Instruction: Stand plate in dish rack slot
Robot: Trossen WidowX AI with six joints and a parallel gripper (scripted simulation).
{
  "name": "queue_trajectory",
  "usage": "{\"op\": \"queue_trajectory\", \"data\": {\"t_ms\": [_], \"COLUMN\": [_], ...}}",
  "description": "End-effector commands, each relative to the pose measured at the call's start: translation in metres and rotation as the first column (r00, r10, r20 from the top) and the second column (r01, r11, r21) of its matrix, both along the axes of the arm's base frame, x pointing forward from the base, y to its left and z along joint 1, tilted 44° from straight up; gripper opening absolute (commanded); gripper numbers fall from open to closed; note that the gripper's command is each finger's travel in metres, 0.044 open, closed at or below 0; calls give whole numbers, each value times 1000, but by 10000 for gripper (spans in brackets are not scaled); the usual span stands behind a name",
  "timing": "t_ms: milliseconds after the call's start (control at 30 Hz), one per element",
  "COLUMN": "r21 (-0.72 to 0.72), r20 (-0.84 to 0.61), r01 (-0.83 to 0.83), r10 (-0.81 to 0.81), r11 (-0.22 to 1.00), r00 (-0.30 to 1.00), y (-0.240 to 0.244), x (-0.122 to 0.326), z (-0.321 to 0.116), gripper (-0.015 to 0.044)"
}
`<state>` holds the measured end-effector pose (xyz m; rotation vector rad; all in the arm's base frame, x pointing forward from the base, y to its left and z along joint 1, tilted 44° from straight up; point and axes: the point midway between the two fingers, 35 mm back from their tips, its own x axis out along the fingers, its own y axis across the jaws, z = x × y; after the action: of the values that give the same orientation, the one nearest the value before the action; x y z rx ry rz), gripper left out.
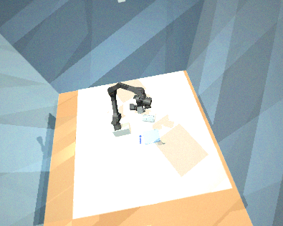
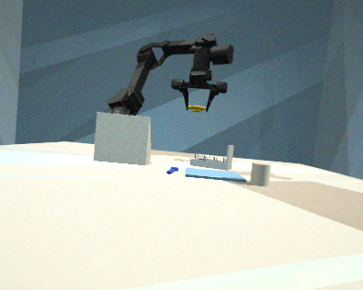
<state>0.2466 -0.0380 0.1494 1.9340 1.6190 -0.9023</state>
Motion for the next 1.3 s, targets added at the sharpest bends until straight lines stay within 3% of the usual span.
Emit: {"op": "queue_trajectory", "data": {"t_ms": [0,167,333,767,1267], "r21": [14,17,14,-250,-556], "r20": [-80,-182,-185,-139,-80], "r01": [91,197,198,-32,-206], "r10": [-90,-191,-192,-4,195], "r11": [996,980,980,968,805], "r00": [993,965,964,990,977], "y": [12,26,27,37,42], "x": [-9,-21,-22,-27,-21], "z": [7,13,13,-35,-80], "gripper": [0,0,0,0,0]}}
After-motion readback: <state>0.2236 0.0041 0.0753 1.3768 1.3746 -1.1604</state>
